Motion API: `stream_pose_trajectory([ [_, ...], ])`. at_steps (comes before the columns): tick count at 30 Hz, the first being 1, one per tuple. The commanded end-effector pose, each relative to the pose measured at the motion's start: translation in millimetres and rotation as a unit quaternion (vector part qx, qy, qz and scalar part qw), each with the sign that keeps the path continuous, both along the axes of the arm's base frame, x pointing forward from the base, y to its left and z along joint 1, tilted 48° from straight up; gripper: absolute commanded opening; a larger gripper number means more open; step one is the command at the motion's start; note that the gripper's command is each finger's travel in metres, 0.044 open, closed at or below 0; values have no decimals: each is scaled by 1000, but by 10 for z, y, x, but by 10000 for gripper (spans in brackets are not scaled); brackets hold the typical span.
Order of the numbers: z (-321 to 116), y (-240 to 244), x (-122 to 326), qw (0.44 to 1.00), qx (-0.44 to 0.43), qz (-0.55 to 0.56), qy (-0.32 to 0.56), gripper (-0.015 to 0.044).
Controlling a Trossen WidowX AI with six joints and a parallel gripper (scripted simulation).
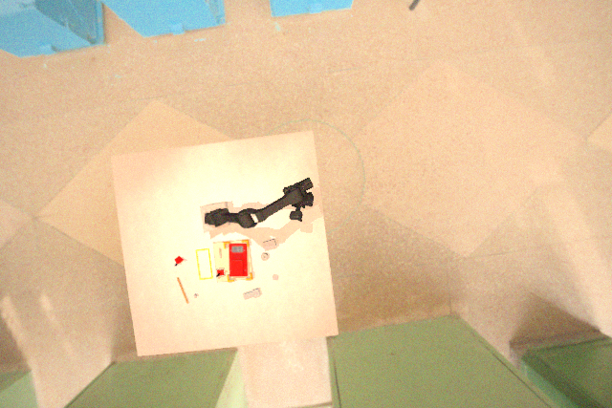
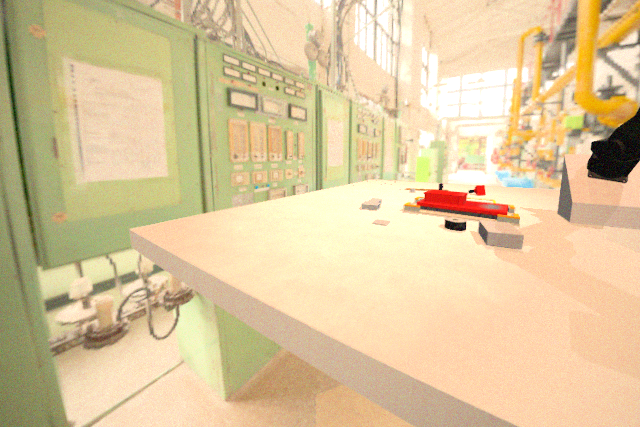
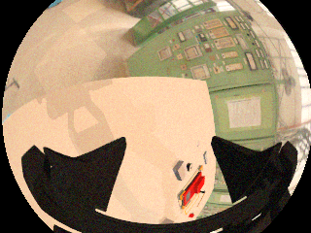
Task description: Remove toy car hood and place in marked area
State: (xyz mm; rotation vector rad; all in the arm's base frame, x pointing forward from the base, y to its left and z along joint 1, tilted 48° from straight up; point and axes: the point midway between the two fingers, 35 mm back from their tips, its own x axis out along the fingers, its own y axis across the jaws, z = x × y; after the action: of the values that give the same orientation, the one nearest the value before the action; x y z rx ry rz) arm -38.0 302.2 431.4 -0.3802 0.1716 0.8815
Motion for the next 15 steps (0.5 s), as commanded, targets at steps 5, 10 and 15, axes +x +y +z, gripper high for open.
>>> stream_pose_trajectory([
  [5,-218,149,209,999,-46,-20,11,440],
  [10,-537,312,551,992,-107,-49,35,440],
  [15,-950,440,1061,978,-171,-92,80,440],
])
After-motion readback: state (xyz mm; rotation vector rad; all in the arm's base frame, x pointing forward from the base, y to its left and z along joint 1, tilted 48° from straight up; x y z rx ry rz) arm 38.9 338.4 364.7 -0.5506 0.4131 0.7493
